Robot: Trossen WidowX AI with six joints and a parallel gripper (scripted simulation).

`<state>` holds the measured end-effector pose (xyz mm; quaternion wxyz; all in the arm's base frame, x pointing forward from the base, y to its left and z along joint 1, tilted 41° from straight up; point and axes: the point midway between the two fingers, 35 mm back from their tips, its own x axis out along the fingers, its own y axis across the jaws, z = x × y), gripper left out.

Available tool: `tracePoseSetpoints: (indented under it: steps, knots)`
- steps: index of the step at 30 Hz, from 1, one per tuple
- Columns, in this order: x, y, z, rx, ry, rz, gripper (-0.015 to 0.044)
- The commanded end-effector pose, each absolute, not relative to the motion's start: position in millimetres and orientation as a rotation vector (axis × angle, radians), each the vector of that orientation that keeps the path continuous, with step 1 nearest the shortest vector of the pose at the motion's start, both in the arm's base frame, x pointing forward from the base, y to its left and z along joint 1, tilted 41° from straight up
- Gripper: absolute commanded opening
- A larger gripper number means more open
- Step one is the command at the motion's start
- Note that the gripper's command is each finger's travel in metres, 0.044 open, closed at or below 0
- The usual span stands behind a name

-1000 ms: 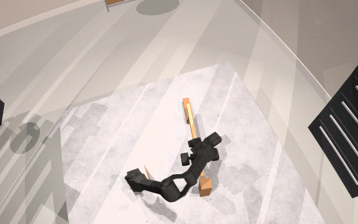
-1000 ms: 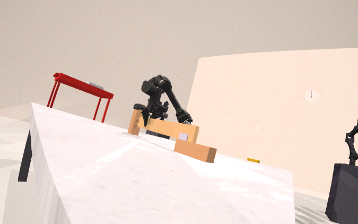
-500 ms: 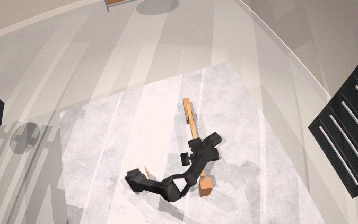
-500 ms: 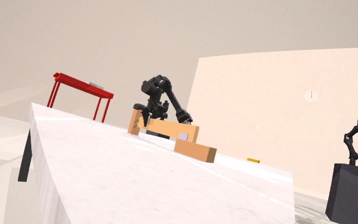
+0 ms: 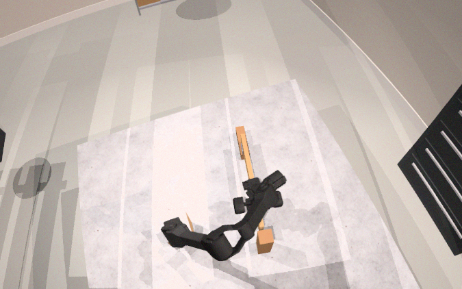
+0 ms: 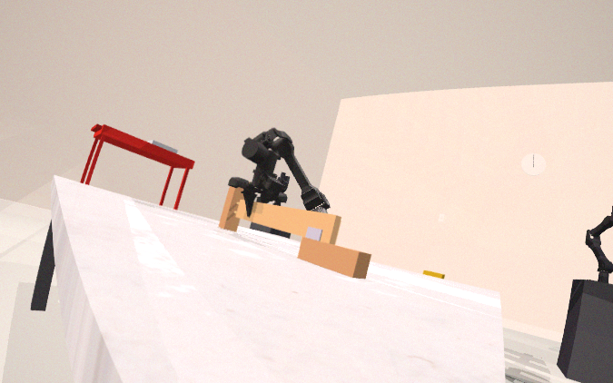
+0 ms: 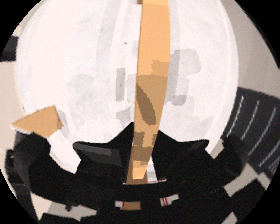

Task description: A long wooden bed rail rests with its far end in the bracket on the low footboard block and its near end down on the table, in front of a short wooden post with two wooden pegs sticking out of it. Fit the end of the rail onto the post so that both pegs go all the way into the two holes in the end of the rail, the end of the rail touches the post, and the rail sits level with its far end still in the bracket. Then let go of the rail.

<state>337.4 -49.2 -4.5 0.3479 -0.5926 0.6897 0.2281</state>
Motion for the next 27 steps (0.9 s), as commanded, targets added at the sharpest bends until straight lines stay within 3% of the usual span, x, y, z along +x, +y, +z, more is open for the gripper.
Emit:
tracePoseSetpoints:
  steps: [1, 27]
  knots:
    - [338.3, -45.3, -4.1, -1.538, 1.781, 0.595, 0.0]
    - [338.2, -45.8, -4.5, -1.538, 1.781, 0.595, 0.0]
